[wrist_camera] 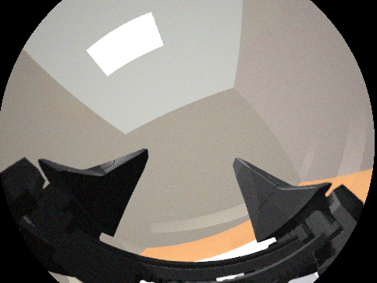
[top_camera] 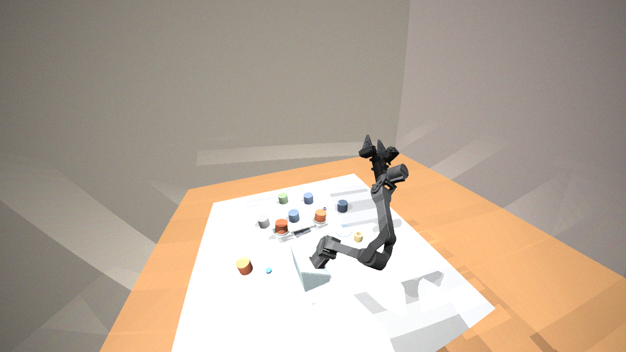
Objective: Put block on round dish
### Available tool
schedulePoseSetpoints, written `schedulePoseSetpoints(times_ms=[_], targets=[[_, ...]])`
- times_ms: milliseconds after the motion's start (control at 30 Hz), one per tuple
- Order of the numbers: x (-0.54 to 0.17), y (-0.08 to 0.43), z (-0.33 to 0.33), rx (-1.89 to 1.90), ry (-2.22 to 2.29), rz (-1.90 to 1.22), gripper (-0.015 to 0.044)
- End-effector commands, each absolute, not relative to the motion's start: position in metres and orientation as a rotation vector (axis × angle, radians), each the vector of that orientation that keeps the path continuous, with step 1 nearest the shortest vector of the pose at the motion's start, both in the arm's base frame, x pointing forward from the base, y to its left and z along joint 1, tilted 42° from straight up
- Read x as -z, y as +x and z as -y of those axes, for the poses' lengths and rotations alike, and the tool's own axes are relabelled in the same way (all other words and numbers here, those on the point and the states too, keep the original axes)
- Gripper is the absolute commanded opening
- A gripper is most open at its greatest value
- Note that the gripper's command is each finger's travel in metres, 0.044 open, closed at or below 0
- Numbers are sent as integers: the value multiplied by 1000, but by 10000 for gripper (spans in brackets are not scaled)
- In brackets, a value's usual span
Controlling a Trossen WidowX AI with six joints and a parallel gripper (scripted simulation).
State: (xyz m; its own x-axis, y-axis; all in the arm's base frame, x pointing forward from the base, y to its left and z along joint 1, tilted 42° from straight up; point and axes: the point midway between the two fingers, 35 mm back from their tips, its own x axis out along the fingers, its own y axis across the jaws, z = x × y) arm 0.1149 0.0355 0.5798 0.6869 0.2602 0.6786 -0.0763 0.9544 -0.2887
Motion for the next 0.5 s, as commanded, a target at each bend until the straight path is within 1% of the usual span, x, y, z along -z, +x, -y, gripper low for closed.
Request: schedulePoseSetpoints(times_ms=[0,467], targets=[[-564,142,-29,-206,-151,706,440],[-488,225,-24,-200,131,339,440]])
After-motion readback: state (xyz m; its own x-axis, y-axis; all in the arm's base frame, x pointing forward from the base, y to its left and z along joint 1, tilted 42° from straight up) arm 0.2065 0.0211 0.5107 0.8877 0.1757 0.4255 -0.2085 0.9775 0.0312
